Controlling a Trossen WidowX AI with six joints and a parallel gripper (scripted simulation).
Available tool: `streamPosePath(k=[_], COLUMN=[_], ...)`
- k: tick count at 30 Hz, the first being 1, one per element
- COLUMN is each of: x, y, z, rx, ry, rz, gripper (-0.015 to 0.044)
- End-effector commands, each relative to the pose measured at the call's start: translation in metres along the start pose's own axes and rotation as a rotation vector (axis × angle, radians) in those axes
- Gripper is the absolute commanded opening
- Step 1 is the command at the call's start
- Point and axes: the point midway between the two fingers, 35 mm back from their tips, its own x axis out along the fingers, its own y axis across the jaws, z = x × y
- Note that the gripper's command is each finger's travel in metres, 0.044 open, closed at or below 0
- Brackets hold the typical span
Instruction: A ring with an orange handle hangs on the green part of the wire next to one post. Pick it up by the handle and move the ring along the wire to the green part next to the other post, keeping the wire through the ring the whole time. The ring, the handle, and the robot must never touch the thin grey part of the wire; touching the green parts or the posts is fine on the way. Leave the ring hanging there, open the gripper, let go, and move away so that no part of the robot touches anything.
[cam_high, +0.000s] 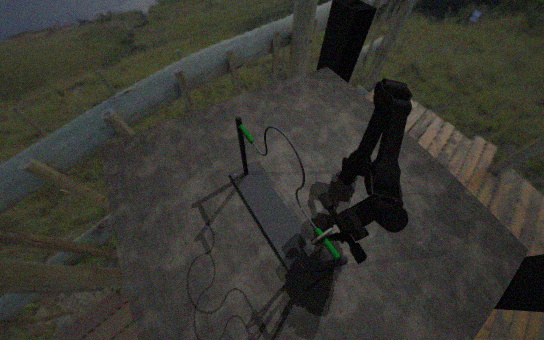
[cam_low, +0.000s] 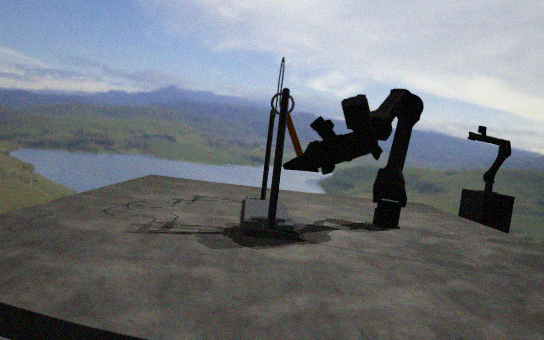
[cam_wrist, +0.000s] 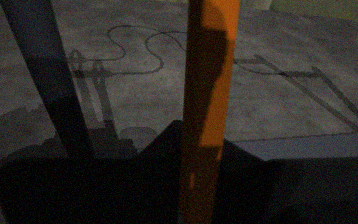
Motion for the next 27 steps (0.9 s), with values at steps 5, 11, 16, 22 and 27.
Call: streamPosePath(k=[5, 11, 16, 22, 27], x=[0.0052, 0.0060, 0.0060, 0.0060, 0.0060], y=[0.0016, 0.0017, 0.0017, 0.0017, 0.0017], z=[-0.0107, -0.0127, -0.0127, -0.0127, -0.0127], rx=[0.000, 0.000, 0.000, 0.000, 0.000], ry=[0.003, 0.003, 0.003, 0.003, 0.003], rz=[-0.004, -0.004, -0.004, -0.004, -0.004], gripper=[-0.0150, -0.0150, -0.0150, -0.0150, -0.0150])
